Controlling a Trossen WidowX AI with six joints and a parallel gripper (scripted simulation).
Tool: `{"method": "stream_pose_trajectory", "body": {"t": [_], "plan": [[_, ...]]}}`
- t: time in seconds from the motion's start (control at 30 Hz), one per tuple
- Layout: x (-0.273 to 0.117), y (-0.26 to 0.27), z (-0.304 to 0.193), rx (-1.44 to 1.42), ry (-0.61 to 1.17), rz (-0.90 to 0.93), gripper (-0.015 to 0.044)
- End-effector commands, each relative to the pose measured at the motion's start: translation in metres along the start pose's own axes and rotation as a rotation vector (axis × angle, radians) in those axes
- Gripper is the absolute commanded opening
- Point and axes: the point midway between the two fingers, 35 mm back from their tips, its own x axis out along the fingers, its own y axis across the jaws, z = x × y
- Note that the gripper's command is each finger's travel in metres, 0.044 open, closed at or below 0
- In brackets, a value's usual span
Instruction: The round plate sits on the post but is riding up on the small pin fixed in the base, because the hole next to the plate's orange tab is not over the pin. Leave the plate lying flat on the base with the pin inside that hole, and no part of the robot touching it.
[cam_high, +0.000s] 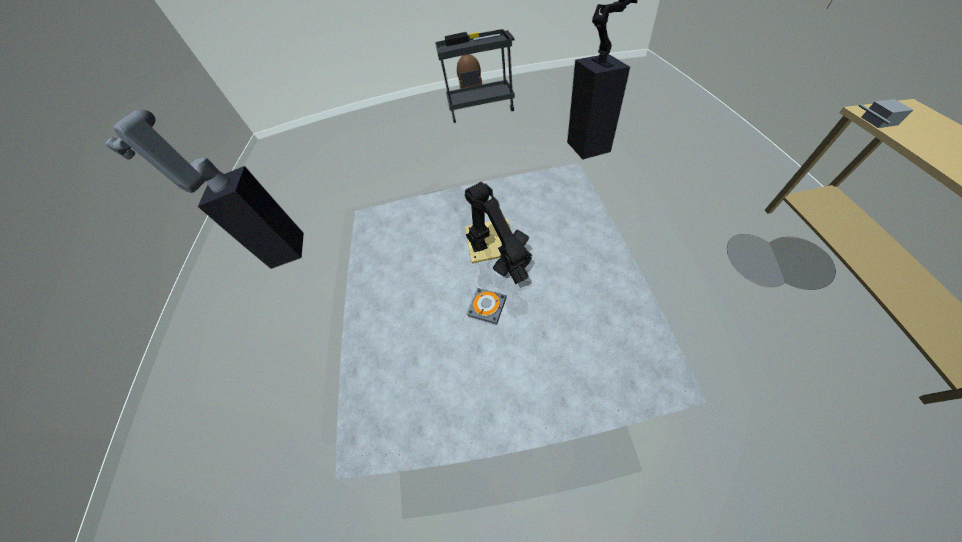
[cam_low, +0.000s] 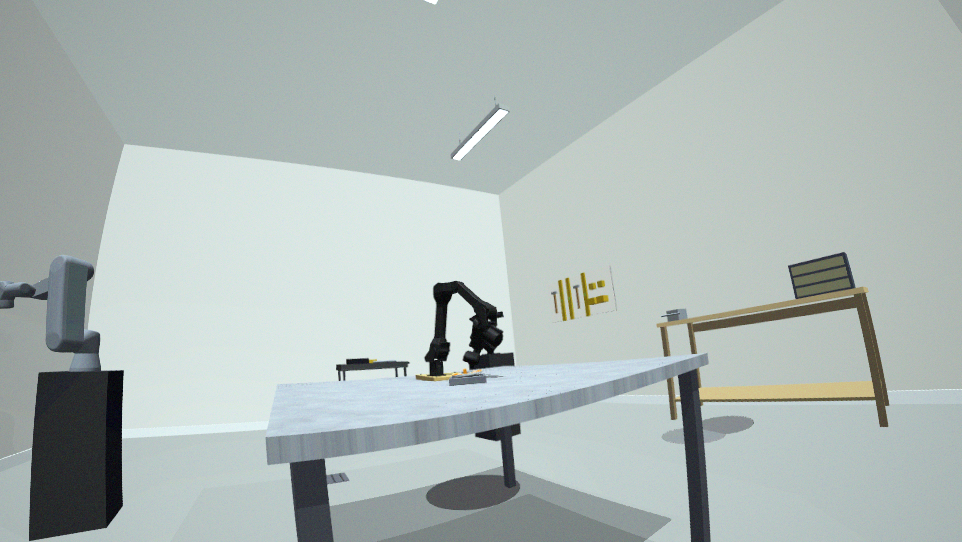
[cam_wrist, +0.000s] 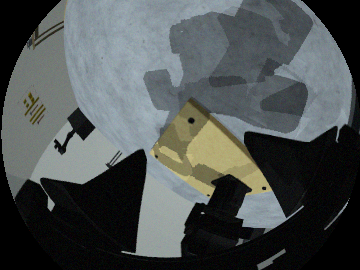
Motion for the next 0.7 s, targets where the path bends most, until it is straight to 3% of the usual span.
{"method": "stream_pose_trajectory", "body": {"t": [0.0, 0.27, 0.47, 0.67], "plan": [[-0.002, -0.002, 0.001, 0.007, -0.009, -0.005, 0.0374], [-0.098, -0.098, 0.022, 0.336, -0.35, -0.229, 0.0164], [-0.187, -0.186, -0.016, 0.653, -0.575, -0.455, 0.0006], [-0.202, -0.201, -0.026, 0.713, -0.61, -0.492, 0.0]]}}
